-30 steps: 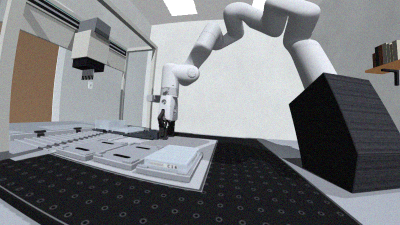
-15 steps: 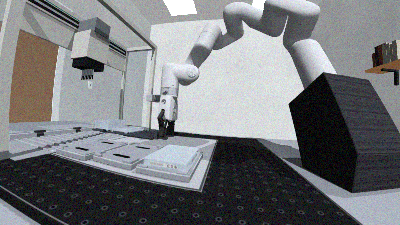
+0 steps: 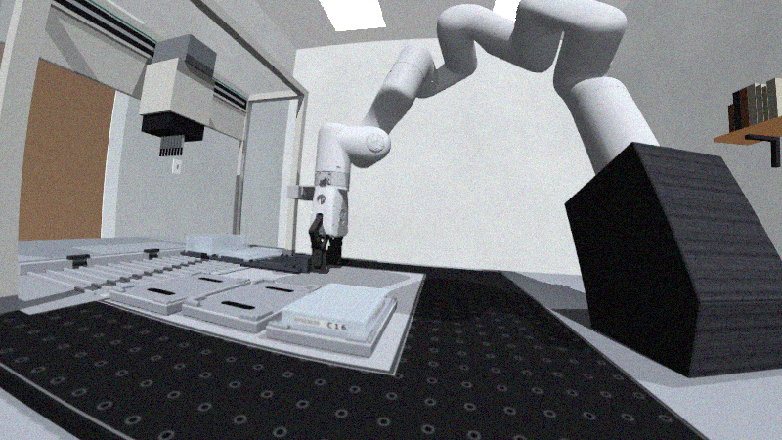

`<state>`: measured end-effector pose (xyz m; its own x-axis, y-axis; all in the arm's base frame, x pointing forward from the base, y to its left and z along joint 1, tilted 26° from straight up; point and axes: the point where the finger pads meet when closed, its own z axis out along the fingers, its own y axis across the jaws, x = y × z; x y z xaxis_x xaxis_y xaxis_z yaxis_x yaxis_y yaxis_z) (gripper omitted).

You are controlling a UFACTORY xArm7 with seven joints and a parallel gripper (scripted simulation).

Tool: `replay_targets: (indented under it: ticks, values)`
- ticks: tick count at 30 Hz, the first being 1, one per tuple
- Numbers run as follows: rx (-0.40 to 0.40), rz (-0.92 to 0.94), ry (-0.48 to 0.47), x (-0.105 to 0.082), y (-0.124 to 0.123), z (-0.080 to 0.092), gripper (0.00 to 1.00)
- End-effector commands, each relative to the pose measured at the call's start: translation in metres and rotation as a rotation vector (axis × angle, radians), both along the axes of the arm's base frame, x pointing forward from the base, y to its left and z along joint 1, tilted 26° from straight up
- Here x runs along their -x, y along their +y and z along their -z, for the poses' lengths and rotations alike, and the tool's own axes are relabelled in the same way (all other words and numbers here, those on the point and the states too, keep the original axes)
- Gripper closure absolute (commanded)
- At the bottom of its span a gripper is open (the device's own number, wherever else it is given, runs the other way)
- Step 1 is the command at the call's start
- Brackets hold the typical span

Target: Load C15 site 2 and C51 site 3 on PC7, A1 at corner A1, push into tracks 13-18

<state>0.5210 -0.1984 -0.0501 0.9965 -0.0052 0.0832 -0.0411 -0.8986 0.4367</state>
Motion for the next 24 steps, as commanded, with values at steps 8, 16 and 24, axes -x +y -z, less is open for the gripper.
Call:
replay_targets:
  ticks: [8, 16, 24]
  values:
    - [0.0, -0.002, -0.004, 0.004, 0.001, -0.001, 0.18]
    - [0.0, -0.002, -0.004, 0.005, 0.002, -0.004, 0.18]
    - [0.0, -0.002, -0.004, 0.006, 0.008, -0.014, 0.18]
